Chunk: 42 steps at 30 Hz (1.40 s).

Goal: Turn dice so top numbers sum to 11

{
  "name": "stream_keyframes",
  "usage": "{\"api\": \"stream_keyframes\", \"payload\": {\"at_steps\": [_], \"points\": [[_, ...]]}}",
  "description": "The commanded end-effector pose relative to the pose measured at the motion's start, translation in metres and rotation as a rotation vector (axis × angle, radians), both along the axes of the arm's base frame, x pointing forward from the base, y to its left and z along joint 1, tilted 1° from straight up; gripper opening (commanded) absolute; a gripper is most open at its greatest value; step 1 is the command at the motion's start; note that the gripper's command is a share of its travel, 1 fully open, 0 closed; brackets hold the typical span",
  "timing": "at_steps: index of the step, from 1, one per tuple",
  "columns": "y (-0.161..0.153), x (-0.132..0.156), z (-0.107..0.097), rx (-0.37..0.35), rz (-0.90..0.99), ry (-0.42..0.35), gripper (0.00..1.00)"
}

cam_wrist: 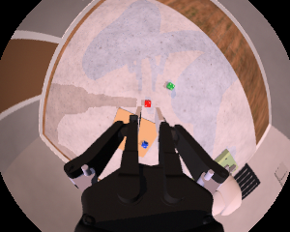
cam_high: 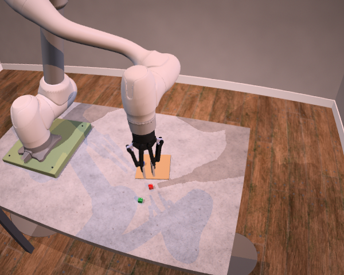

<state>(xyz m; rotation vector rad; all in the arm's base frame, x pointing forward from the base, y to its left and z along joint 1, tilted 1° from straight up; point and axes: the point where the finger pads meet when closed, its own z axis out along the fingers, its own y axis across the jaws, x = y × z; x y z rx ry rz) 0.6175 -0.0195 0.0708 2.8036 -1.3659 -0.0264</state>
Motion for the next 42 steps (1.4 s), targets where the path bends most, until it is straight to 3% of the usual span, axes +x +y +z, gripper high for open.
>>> {"api": "stream_keyframes", "payload": {"at_steps": [1,30,42], "points": [[-0.002,0.002,0.0,0.002,0.0,-0.003,0.19],[-0.002,0.002,-0.004,0.002,0.0,-0.003,0.19],[-0.002,0.002,-0.019,0.002,0.0,-0.003,0.19]]}}
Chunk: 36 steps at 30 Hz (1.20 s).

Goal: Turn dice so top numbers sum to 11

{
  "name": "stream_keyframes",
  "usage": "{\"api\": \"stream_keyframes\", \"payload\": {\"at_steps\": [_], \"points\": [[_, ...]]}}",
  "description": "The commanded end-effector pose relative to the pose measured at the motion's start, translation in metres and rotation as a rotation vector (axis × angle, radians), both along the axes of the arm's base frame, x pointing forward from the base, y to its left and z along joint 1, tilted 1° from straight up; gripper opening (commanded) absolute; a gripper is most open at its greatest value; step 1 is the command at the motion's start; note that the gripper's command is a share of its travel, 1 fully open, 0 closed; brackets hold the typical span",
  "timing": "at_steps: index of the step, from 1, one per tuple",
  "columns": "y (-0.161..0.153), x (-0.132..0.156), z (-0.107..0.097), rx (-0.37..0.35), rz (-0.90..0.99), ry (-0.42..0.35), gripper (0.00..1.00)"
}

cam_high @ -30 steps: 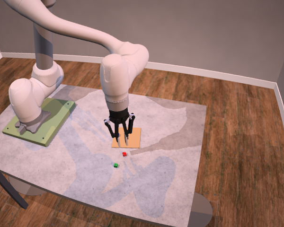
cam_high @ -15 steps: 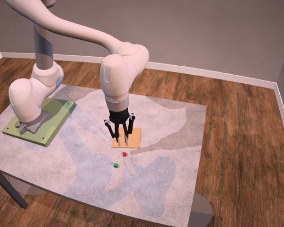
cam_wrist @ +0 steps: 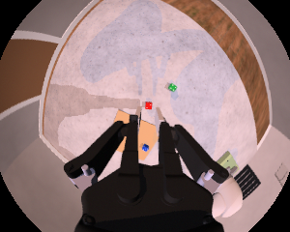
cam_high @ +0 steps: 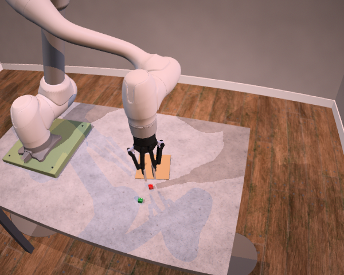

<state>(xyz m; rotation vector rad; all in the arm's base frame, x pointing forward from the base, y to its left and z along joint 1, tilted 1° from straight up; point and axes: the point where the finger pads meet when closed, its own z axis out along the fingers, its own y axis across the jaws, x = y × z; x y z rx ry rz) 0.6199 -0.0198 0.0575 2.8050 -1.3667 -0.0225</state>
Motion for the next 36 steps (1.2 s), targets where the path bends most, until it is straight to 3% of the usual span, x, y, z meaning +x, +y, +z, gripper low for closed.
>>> {"api": "stream_keyframes", "payload": {"at_steps": [1,20,36], "points": [[-0.002,-0.001,-0.007,0.002,0.0,0.0,0.19],[-0.002,-0.001,-0.032,0.002,0.0,0.0,0.19],[-0.002,-0.001,-0.039,0.002,0.0,0.0,0.19]]}}
